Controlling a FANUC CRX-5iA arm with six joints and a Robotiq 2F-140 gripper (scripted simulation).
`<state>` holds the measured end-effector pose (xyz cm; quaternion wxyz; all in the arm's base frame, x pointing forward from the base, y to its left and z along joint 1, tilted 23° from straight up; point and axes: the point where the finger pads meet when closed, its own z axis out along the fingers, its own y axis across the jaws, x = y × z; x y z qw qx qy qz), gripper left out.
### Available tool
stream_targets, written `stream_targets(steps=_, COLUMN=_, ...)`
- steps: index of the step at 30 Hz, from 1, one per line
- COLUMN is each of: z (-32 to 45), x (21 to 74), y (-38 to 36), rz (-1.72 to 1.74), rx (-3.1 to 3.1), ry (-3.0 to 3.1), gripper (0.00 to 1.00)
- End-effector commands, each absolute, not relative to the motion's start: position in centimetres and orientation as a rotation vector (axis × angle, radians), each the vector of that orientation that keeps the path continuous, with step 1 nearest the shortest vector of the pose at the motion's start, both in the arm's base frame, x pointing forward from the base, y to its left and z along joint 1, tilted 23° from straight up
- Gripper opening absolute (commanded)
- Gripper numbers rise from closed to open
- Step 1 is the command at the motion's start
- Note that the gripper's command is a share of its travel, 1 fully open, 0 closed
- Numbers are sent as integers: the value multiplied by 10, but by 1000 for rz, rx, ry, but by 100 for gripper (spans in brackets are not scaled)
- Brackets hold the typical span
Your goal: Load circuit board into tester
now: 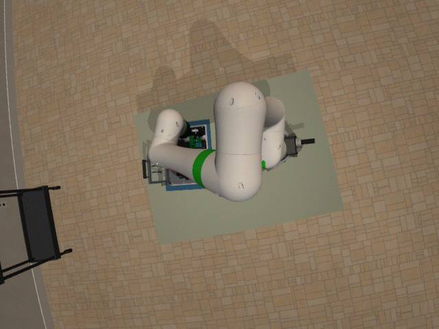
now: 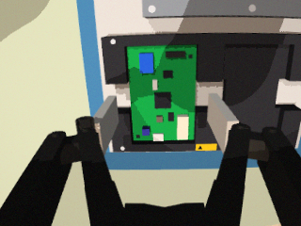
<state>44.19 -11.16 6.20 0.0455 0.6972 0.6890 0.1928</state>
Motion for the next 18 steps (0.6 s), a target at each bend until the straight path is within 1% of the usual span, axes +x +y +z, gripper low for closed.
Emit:
stream_targets(steps=1, z=58, x=444, y=-111, rz=589, rx=2129, ry=2104, gripper=58)
stream_targets(steps=18, z=41, x=450, y=-107, rz=589, rx=2129, ry=2104, gripper=58)
